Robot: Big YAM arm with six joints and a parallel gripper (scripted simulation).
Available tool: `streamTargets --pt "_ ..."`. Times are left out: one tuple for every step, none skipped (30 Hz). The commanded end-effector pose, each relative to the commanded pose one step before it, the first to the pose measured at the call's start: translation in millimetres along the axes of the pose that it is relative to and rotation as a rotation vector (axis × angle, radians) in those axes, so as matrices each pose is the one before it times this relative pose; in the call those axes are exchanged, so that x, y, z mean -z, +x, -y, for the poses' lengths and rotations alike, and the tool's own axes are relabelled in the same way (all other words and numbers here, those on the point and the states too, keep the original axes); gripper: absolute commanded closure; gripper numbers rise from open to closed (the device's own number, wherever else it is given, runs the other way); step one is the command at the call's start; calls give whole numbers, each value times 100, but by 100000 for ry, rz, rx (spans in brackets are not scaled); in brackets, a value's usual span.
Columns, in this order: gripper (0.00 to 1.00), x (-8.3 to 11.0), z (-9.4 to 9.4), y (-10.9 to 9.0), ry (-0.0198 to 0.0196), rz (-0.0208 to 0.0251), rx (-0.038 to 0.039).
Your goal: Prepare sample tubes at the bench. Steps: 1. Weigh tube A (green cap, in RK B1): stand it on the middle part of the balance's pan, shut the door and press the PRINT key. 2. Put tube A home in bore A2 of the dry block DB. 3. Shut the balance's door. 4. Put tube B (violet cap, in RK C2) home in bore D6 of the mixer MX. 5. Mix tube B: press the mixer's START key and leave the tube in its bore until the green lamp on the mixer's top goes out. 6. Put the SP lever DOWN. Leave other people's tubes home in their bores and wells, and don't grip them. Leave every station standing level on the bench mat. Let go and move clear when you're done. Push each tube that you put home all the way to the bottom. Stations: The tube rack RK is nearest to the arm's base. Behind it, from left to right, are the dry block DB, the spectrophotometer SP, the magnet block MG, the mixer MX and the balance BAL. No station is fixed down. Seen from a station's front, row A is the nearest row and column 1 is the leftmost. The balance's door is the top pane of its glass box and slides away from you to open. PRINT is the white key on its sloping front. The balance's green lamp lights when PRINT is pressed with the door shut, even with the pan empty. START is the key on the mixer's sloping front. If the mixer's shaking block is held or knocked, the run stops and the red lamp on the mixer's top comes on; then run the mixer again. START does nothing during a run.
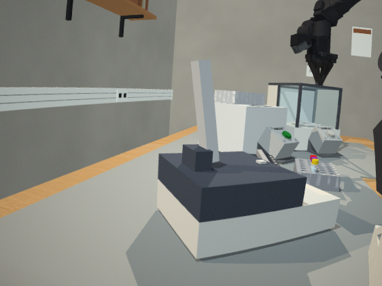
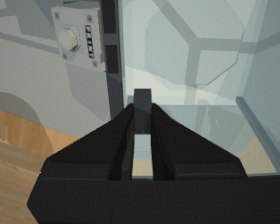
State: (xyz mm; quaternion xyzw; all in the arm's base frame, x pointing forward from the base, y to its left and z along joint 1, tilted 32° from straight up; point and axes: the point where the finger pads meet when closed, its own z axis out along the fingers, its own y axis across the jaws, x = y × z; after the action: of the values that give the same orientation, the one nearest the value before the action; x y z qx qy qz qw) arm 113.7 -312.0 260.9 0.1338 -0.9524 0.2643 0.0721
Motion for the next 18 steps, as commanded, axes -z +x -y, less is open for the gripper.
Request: streamTargets --pt "94 1112 1055 120 3089 503 -1015" --pt "94 0 0 0 0 0 0" --pt "94 0 0 0 0 0 0" --pt "94 0 0 0 0 0 0" --pt "94 0 0 0 0 0 0" --pt "94 0 0 0 0 0 0" --pt "94 0 0 0 0 0 0" --pt "94 0 0 0 0 0 0" --pt "94 0 0 0 0 0 0" --pt "94 0 0 0 0 0 0" --pt "94 0 0 0 0 0 0" --pt "94 0 0 0 0 0 0" --pt "94 0 0 0 0 0 0" --pt "94 0 0 0 0 0 0" --pt "94 0 0 0 0 0 0" --pt "94 0 0 0 0 0 0" --pt "94 0 0 0 0 0 0" --pt "94 0 0 0 0 0 0"
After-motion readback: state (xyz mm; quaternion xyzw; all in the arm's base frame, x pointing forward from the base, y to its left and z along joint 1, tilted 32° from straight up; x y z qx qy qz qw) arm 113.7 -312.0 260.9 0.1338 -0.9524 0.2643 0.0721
